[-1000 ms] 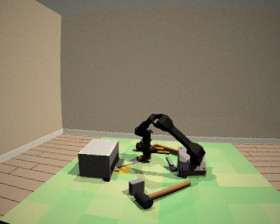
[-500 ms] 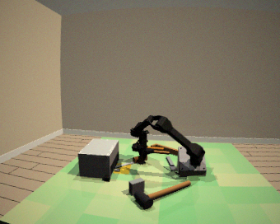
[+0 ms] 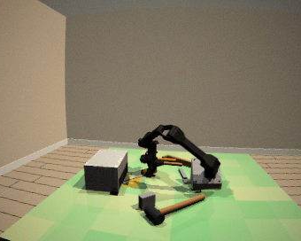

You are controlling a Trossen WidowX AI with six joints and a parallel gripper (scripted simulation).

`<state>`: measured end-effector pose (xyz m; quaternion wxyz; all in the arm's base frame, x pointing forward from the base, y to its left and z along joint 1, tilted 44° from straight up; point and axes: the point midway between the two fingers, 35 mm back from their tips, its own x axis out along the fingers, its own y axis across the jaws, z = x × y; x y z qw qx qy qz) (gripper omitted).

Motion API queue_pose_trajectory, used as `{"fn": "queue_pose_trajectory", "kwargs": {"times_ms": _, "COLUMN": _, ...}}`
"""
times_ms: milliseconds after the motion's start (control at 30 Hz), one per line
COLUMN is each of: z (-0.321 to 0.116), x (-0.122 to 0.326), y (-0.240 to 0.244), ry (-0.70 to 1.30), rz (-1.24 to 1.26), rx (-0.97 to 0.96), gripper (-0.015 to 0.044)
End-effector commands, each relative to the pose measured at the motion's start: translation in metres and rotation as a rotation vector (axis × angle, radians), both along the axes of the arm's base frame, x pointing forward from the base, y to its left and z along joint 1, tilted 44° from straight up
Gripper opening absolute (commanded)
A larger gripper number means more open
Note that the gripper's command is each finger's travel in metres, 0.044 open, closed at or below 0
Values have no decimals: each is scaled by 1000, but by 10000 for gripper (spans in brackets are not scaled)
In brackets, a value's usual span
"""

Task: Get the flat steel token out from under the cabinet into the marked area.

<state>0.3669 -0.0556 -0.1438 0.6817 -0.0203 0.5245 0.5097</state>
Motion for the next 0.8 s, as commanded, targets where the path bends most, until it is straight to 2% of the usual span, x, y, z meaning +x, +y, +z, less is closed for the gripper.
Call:
{"fn": "queue_pose_trajectory", "kwargs": {"times_ms": 0, "z": 2, "x": -3, "y": 4, "ry": 4, "rz": -2, "rx": 5, "gripper": 0}}
{"fn": "queue_pose_trajectory", "kwargs": {"times_ms": 767, "z": -1, "x": -21, "y": -1, "ry": 5, "rz": -2, "rx": 4, "gripper": 0}}
